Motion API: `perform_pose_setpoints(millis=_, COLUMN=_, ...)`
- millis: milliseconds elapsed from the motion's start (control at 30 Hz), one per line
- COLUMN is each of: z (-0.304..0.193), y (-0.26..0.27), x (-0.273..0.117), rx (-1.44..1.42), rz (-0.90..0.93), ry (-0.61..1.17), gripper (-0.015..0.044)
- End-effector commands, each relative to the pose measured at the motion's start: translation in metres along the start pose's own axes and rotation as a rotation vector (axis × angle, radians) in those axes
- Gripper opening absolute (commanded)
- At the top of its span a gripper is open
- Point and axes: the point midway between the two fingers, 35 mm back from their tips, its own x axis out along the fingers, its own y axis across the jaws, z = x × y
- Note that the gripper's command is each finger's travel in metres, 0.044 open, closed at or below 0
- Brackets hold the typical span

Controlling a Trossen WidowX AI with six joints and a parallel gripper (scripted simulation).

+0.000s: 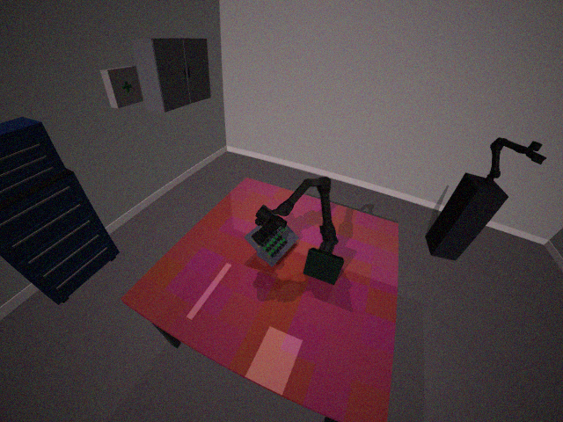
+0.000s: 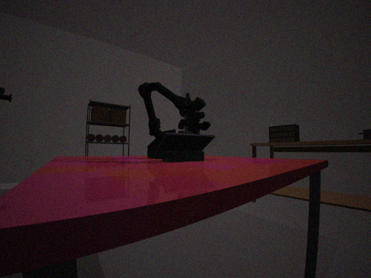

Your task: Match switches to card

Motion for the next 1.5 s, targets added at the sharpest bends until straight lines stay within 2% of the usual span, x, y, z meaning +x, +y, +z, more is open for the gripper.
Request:
perform_pose_setpoints(millis=0, z=-0.0026, y=0.0000, x=0.0058, rx=-0.008, rz=0.001, ry=0.005, gripper=0.0000)
perform_pose_setpoints(millis=1467, z=-0.0027, y=0.0000, x=0.0096, rx=-0.008, rz=0.001, ry=0.005, gripper=0.0000)
